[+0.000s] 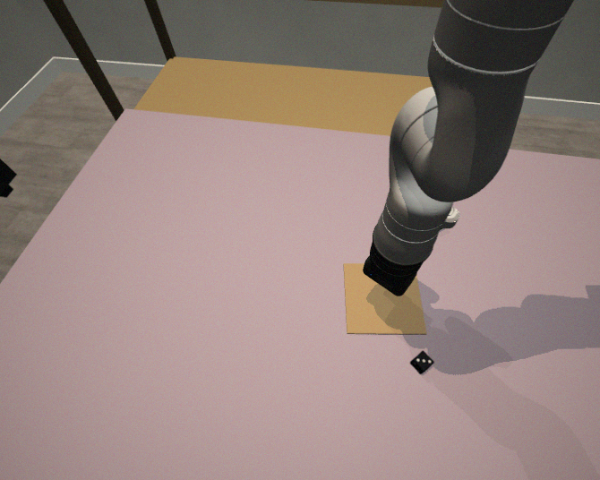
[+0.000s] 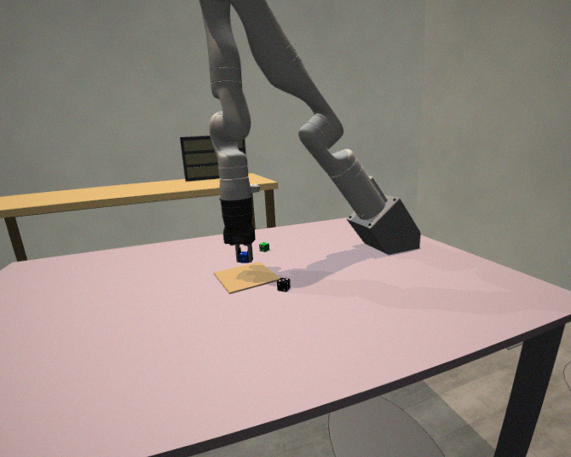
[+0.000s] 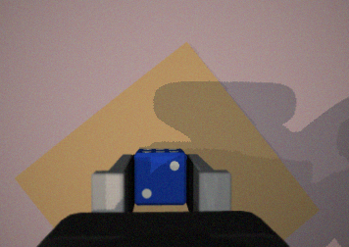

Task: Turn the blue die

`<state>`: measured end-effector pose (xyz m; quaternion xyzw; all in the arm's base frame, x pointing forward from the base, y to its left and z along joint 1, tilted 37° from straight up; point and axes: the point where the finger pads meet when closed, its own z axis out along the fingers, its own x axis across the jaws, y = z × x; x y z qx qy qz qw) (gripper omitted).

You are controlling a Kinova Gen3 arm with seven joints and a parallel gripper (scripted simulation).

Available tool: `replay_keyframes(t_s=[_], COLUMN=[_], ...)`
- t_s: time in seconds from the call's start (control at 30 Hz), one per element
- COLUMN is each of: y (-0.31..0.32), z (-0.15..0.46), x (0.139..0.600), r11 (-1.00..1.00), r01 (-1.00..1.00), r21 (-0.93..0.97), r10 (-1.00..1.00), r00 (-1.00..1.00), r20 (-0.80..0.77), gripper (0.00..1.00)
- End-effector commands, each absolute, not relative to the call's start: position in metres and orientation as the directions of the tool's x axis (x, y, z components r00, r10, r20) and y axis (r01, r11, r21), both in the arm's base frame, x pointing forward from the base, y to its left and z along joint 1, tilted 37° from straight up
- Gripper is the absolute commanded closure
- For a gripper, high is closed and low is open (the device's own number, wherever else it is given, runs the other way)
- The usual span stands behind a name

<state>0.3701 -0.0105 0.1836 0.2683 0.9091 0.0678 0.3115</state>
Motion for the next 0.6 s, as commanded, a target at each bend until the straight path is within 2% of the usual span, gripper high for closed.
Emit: replay_keyframes(t_s=[0.0,0.57], y=[0.0020,0.0022], z=[0.1845,0.1921], x=[0.3700,0.3642], r11=[0.861,0.861], r01=[0.417,0.417], r21=[0.291,0.291], r10=[0.508,0.508], r00=[-0.679,-0.679], r20=[-0.530,-0.530], gripper=[0.51,0.51])
